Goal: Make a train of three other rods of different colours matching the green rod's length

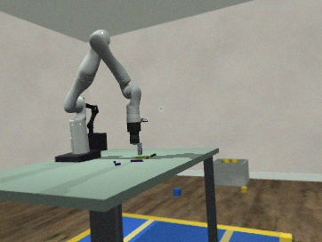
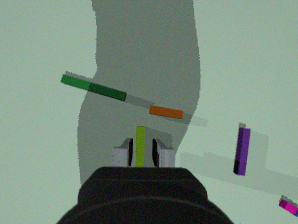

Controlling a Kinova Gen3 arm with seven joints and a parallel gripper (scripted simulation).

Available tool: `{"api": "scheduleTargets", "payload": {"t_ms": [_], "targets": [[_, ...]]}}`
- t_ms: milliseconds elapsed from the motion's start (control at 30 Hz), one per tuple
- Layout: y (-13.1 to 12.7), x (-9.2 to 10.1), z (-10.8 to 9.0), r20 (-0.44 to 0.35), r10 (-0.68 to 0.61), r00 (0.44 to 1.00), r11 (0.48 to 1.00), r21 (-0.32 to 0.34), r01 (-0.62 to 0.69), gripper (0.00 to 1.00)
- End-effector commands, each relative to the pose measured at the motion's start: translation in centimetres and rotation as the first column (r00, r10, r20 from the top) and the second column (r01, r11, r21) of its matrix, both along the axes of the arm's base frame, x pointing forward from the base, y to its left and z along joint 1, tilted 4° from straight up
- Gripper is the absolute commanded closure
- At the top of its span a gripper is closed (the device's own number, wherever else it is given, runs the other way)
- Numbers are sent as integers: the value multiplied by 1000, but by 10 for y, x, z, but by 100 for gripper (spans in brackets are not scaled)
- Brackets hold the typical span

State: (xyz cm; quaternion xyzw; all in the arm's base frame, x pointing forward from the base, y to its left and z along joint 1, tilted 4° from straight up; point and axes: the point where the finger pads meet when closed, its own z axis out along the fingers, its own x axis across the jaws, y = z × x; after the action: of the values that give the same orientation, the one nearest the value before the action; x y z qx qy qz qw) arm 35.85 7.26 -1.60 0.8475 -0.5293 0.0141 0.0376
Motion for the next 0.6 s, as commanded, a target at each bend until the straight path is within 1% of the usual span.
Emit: {"api": "scheduleTargets", "payload": {"t_ms": [0,567], "targets": [[1,0,-1,2,1,1000,1000,1,-1,46],[3,-2,-1,3,0,1000,1000,1,0,46]]}}
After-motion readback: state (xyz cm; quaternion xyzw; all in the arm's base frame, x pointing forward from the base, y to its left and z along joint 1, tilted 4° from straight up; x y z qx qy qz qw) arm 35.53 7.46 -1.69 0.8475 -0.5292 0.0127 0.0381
